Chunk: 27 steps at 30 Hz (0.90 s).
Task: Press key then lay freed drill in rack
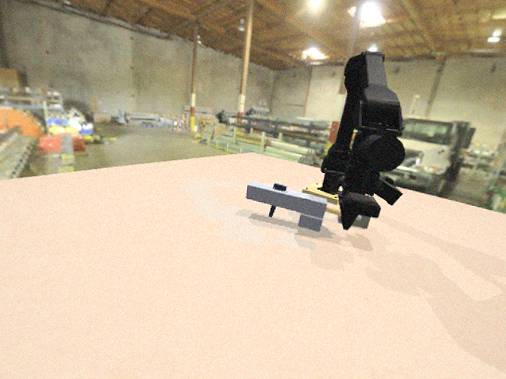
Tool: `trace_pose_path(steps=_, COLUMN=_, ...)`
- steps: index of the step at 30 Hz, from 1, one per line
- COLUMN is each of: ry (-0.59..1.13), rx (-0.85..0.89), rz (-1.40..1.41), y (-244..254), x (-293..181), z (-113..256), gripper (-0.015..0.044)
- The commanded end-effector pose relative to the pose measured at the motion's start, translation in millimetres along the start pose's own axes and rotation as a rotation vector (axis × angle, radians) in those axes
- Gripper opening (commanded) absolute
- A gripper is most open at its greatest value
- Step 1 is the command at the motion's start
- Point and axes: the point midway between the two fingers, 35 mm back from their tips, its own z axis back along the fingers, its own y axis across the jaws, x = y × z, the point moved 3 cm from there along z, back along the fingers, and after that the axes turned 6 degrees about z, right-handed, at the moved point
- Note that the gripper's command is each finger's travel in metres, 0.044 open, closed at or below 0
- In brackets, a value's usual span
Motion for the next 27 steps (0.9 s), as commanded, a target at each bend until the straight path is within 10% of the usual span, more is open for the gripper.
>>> trace_pose_path(steps=1, ry=0.005, rx=-0.002, rz=-0.004, y=0, x=-1, z=2, gripper=0.0)
trace_pose_path(steps=27, ry=0.002, rx=-0.003, rz=-0.004, y=-2, x=21, z=0, gripper=0.0)
